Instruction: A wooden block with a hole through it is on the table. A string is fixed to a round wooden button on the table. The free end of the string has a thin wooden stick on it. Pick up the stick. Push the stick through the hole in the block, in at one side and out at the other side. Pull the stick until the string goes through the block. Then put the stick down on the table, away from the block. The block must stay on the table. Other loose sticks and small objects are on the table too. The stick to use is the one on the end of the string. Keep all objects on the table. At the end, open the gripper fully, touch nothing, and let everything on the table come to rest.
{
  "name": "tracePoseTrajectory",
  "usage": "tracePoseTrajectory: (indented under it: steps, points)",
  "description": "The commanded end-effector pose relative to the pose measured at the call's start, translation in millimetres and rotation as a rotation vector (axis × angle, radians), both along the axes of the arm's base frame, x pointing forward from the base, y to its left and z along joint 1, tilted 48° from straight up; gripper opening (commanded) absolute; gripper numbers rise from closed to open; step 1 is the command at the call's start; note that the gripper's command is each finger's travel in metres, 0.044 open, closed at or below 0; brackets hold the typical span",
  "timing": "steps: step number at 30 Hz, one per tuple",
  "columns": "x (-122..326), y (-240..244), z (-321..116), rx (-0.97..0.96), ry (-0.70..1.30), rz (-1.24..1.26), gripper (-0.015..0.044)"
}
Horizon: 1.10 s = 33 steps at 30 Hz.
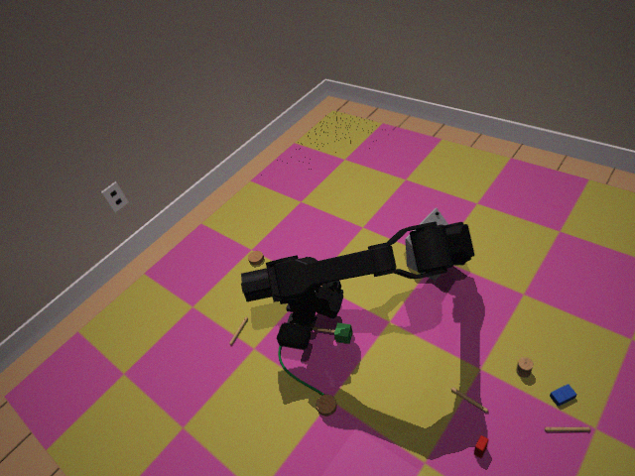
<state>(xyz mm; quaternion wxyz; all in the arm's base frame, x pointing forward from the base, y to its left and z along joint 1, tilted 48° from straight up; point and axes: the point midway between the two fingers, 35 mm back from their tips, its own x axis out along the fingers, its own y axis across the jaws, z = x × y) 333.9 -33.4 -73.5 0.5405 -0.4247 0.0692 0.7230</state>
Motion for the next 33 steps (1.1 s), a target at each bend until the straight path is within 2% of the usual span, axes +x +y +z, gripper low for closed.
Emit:
tracePoseTrajectory:
  steps: [1,33]
  points:
    - [-4,5,4,0.005,0.004,-0.001,0.0000]
    - [-26,27,29,0.005,0.005,-0.001,0.0000]
